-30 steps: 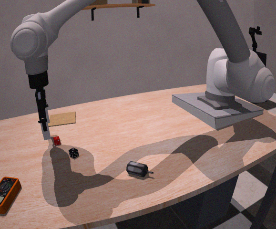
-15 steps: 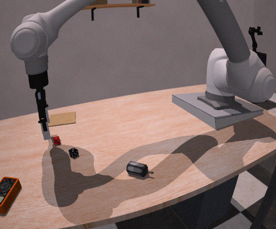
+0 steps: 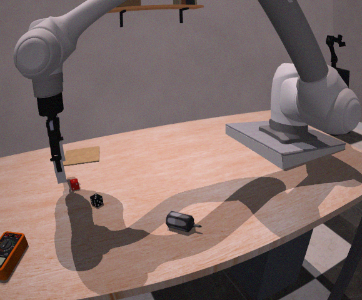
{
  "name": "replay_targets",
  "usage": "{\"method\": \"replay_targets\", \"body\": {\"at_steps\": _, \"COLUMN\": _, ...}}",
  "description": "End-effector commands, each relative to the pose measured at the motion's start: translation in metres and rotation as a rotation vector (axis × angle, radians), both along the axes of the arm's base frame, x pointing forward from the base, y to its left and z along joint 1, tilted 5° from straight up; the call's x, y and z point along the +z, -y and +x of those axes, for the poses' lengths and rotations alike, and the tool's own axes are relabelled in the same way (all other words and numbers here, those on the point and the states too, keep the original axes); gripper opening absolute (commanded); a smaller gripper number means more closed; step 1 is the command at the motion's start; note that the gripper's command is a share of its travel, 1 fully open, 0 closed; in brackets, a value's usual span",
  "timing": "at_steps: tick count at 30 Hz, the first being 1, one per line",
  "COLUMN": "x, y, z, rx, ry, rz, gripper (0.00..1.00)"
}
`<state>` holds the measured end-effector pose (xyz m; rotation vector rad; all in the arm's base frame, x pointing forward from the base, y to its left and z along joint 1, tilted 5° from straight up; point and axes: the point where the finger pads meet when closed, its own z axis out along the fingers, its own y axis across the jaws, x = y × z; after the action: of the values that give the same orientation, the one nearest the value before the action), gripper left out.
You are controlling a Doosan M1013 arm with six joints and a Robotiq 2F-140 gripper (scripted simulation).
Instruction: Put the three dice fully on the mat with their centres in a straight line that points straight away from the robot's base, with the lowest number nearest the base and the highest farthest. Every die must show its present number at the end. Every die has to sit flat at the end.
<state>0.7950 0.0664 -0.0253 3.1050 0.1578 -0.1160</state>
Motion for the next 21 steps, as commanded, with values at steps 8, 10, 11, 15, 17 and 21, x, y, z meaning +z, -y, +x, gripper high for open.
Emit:
{"method": "replay_targets", "body": {"at_steps": 8, "x": 0.001, "y": -0.001, "z": 0.000, "rx": 0.000, "ry": 0.002, "rz": 0.000, "gripper": 1.00}}
{"method": "replay_targets", "body": {"at_steps": 10, "x": 0.001, "y": -0.003, "z": -0.001, "rx": 0.000, "ry": 0.002, "rz": 0.000, "gripper": 1.00}}
{"method": "replay_targets", "body": {"at_steps": 11, "x": 0.001, "y": -0.006, "z": -0.003, "rx": 0.000, "ry": 0.002, "rz": 0.000, "gripper": 1.00}}
{"method": "replay_targets", "body": {"at_steps": 15, "x": 0.001, "y": -0.026, "z": -0.015, "rx": 0.000, "ry": 0.002, "rz": 0.000, "gripper": 1.00}}
{"method": "replay_targets", "body": {"at_steps": 17, "x": 0.001, "y": -0.040, "z": -0.024, "rx": 0.000, "ry": 0.002, "rz": 0.000, "gripper": 1.00}}
{"method": "replay_targets", "body": {"at_steps": 21, "x": 0.002, "y": -0.070, "z": -0.042, "rx": 0.000, "ry": 0.002, "rz": 0.000, "gripper": 1.00}}
